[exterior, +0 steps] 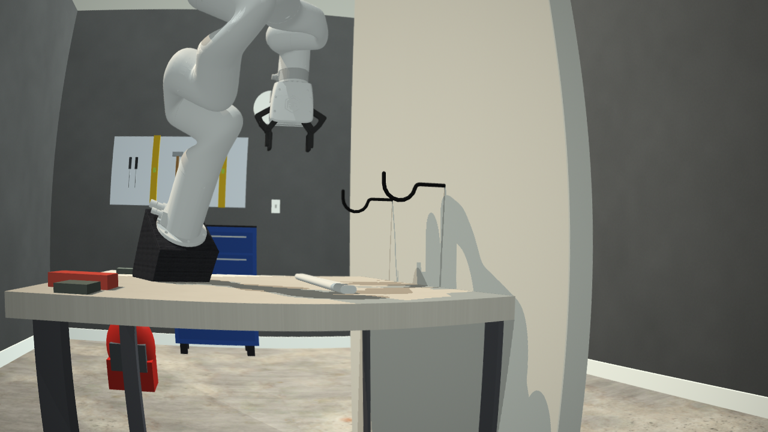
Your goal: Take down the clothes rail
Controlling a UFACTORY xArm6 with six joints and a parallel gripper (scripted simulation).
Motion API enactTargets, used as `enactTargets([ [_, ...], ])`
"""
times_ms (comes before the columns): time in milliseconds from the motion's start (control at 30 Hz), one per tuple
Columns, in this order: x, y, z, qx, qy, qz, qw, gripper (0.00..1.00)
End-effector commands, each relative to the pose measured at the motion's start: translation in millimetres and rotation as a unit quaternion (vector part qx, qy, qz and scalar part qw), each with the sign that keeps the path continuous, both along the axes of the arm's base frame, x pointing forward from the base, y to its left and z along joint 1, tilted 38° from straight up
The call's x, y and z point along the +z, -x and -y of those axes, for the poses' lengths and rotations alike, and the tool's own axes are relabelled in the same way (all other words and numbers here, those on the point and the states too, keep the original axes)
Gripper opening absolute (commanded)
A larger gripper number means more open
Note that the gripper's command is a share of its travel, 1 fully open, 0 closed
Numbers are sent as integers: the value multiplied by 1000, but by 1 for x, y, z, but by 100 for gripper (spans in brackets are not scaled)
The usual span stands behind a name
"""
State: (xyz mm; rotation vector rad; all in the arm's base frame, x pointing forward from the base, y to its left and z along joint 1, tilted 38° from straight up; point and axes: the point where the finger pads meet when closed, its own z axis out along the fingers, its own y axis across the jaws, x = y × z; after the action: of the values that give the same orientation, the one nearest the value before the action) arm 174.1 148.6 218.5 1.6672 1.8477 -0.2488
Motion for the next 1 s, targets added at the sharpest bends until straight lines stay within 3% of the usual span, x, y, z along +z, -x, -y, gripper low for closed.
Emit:
enactTargets([
  [0, 11, 12, -8, 0, -1, 1, 1000, 100],
  [967, 61, 69, -42, 0, -1, 1, 1000, 100],
])
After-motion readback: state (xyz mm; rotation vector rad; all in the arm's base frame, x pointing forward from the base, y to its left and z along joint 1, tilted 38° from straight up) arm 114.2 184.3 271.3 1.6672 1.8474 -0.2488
